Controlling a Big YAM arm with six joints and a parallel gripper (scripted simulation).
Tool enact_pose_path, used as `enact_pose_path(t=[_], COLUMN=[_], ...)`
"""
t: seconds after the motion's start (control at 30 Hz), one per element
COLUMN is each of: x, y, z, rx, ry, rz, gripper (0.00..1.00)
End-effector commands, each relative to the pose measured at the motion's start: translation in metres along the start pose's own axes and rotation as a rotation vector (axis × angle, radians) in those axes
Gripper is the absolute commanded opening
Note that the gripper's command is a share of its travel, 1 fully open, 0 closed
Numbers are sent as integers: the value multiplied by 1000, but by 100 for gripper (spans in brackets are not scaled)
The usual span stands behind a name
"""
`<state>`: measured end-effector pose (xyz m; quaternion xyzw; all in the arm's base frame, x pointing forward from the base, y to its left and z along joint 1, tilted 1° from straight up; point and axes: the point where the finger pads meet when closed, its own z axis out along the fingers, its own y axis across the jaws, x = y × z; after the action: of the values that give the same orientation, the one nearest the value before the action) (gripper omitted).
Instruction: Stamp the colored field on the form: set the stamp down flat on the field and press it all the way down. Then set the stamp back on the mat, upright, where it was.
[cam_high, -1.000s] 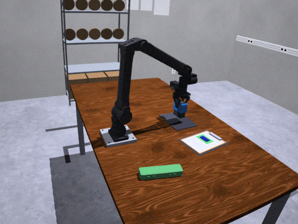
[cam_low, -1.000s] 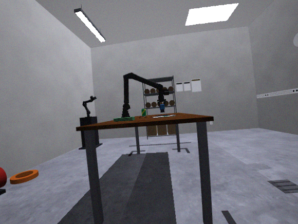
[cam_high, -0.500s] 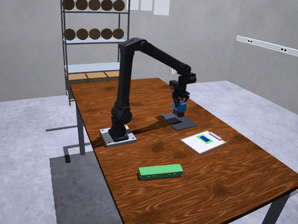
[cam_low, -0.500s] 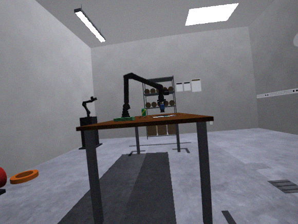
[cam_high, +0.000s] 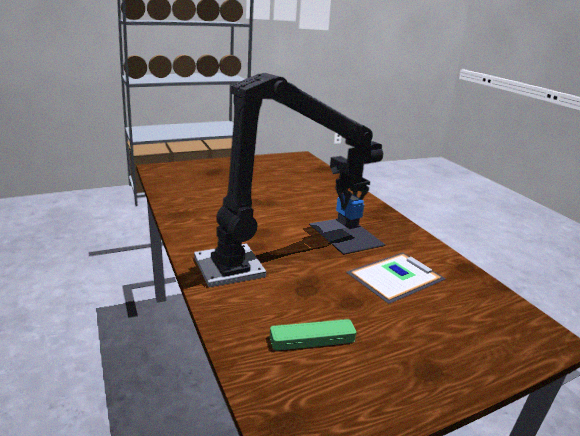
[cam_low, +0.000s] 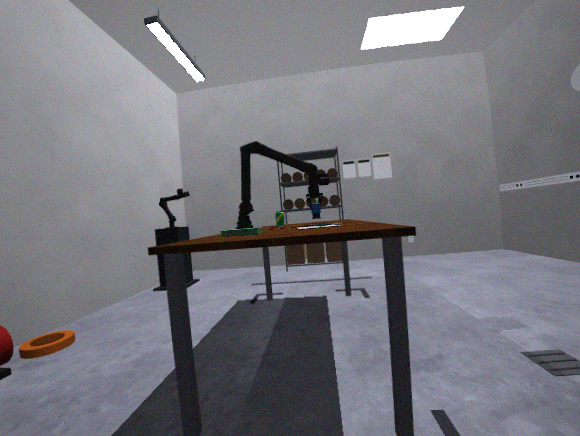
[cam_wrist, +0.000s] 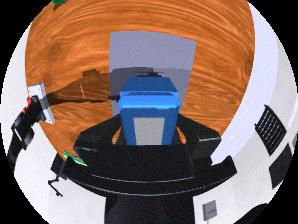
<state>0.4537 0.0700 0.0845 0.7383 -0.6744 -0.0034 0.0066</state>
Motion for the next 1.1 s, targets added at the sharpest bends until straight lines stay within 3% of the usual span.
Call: enact_pose_path(t=[0.0, 0.23, 0.4, 0.53, 0.57, 0.67, 0.83, 0.93, 1.07], x=[-3, -3, -2, -2, -4, -2, -2, -2, -2], y=[-14, -13, -3, -3, -25, -2, -2, -5, -15], z=[-14, -13, 9, 12, -13, 21, 33, 37, 23], rx=[34, 33, -1, -1, 70, -1, -1, 6, 49], ry=[-2, -2, 0, 0, -4, 0, 0, 0, -3], rz=[-4, -4, -4, -4, -4, -4, -4, -4, -4], gripper=[33, 33, 33, 33, 33, 33, 33, 33, 33])
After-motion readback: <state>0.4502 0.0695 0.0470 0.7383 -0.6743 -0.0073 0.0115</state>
